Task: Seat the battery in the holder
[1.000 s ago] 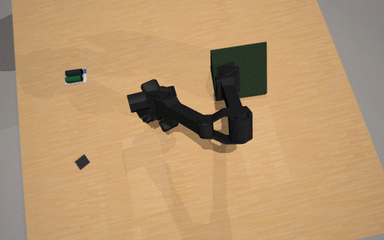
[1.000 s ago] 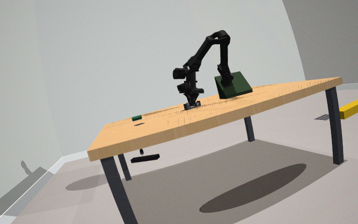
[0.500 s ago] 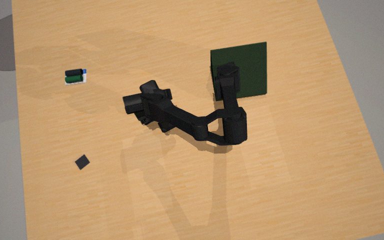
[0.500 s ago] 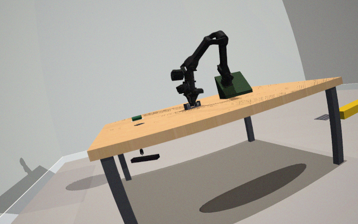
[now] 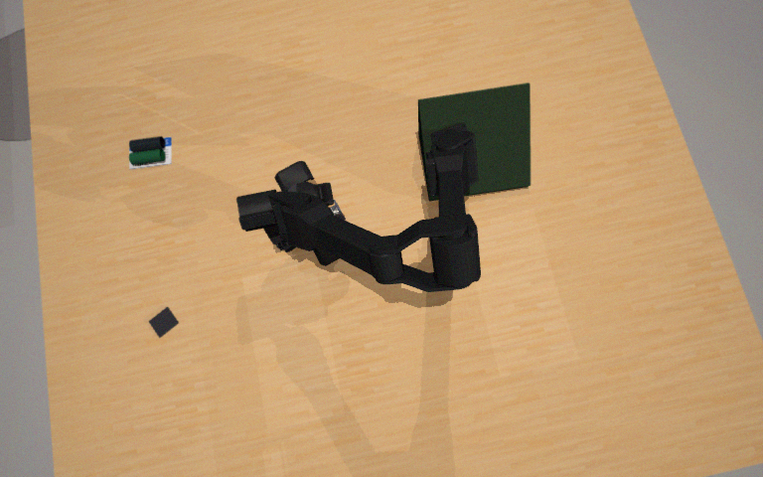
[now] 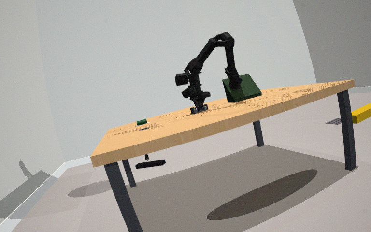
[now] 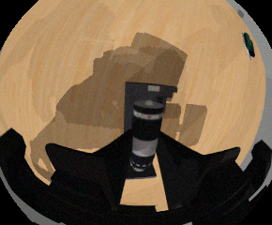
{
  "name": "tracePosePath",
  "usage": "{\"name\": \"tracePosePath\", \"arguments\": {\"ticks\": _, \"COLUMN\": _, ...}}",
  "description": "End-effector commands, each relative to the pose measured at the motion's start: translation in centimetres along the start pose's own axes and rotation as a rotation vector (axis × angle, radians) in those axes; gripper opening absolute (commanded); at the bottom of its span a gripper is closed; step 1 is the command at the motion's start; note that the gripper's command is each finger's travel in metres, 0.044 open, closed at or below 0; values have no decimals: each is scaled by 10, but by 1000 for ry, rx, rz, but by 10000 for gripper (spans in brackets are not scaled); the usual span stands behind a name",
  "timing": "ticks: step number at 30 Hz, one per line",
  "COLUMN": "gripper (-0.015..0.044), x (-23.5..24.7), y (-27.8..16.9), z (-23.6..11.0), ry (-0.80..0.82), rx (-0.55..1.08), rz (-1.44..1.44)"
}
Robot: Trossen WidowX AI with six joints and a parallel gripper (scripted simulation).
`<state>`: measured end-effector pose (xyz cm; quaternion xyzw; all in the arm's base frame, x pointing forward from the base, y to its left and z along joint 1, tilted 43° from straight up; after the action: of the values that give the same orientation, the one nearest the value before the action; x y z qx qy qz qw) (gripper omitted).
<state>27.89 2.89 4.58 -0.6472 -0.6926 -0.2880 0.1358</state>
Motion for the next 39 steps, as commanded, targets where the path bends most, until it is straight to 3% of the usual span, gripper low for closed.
{"name": "tracePosePath", "arguments": {"ticks": 1, "gripper": 83, "x": 2, "y": -1, "z": 2, "ry": -2, "rx": 35, "rz": -1}}
{"name": "tracePosePath", "arguments": {"ticks": 39, "gripper": 83, "x": 3, "y": 13, "z": 2, "ry": -5, "rx": 57, "rz": -3}}
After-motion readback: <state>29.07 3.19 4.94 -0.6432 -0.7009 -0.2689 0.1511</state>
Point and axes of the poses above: the point midway between the two fingers, 35 mm back from their tips, its own z axis out along the fingers, its own x axis across the jaws, y = z × x, the point moved 2 cm from there along -z, back along the fingers, and after that the axes turned 5 degrees about z, right-handed, at the moved point
